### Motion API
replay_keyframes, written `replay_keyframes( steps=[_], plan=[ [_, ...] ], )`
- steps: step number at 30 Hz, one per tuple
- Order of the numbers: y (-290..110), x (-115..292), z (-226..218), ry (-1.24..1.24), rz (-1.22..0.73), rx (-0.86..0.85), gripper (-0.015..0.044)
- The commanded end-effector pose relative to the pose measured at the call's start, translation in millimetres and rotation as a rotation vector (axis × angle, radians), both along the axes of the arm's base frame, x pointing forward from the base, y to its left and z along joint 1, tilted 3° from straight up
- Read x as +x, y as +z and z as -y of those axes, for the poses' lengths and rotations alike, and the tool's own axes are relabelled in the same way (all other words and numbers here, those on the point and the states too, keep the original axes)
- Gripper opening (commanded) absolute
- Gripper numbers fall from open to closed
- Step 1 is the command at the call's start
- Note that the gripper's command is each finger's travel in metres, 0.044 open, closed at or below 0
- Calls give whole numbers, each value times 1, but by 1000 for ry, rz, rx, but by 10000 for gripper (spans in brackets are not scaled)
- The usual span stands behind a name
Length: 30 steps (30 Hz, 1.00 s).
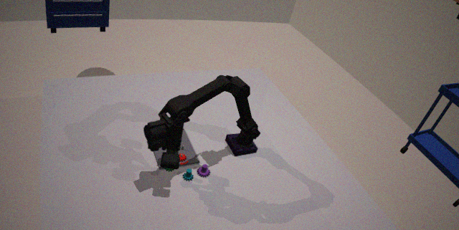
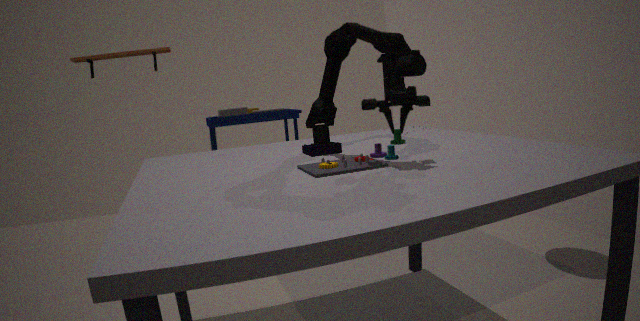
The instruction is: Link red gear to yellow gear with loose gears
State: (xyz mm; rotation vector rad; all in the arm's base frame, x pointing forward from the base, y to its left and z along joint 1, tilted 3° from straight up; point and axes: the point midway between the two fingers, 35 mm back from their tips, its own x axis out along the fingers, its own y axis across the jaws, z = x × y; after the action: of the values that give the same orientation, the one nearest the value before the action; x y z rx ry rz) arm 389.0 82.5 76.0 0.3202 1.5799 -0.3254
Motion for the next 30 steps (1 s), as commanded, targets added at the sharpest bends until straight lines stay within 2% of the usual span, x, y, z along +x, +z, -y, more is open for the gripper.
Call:
replay_keyframes(
  steps=[1, 30],
  plan=[
    [10, 1, 0, 1, 6, 4, 0],
    [72, -4, 4, 3, 3, 3, 0]
  ],
)
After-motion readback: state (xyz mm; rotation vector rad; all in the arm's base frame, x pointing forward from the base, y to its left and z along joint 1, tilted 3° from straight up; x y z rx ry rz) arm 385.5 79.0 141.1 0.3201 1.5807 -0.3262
